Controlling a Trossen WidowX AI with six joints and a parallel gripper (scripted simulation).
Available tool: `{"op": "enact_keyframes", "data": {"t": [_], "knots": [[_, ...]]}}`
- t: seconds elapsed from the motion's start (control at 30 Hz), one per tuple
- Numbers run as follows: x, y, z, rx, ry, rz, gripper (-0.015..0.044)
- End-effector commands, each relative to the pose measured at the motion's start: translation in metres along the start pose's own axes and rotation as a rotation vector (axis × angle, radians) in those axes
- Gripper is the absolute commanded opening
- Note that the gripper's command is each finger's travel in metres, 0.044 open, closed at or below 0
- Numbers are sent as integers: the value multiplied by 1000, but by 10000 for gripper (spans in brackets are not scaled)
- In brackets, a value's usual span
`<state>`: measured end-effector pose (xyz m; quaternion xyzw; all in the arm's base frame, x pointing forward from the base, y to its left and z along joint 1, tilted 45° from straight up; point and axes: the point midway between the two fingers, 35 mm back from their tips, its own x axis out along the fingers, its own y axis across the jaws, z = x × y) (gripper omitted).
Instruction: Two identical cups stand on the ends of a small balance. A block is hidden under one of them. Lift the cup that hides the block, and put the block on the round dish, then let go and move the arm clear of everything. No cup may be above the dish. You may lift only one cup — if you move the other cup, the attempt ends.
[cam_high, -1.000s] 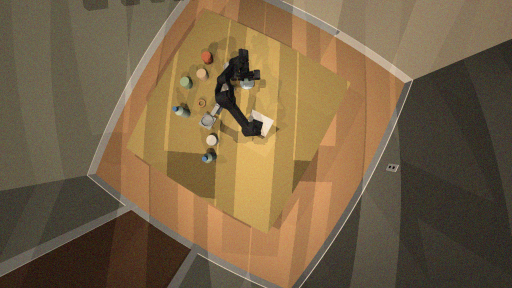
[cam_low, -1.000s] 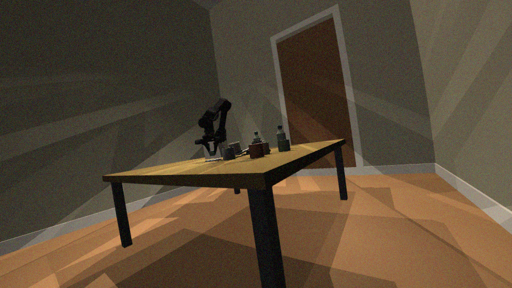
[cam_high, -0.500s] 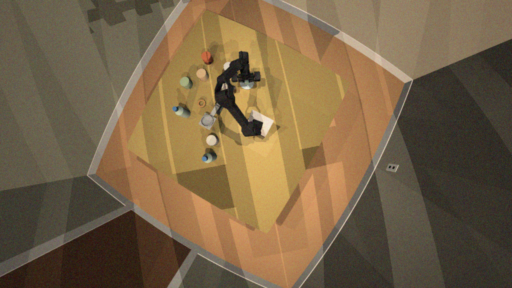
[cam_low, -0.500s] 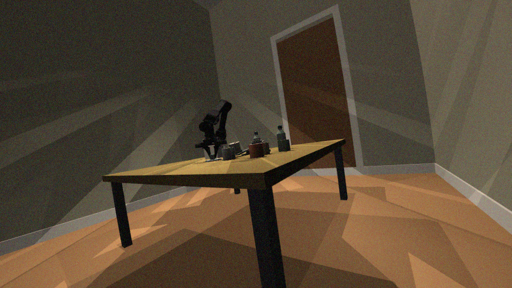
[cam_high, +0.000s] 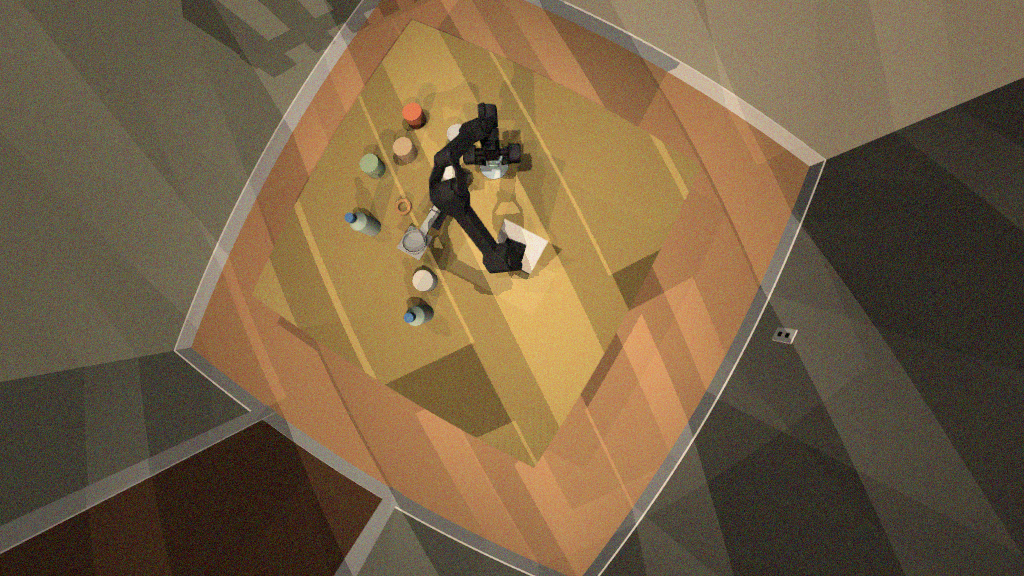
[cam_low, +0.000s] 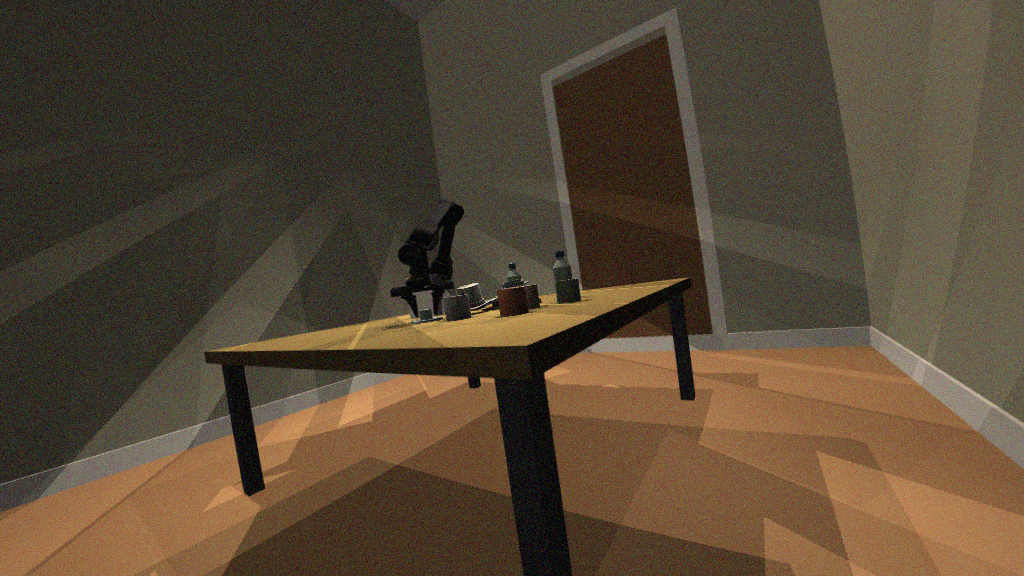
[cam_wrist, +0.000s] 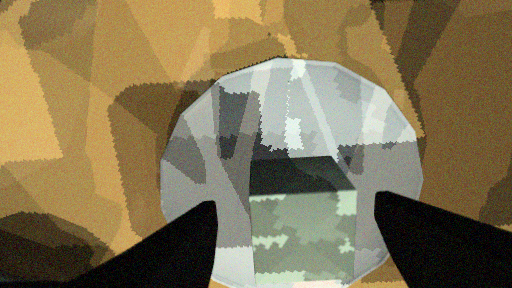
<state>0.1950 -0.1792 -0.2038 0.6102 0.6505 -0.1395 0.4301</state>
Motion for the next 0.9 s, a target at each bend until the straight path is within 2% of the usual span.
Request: {"op": "enact_keyframes", "data": {"t": [0.0, 0.1, 0.2, 0.37, 0.5, 0.87], "knots": [[0, 0, 0, -1, 0, -1, 368], [-13, 0, 1, 0, -2, 0, 440], [-55, 0, 1, 3, -4, 1, 440], [-61, 0, 1, 4, -4, 2, 440], [-101, -2, -1, 10, -10, 6, 440], [-104, -3, -1, 10, -11, 6, 440]]}}
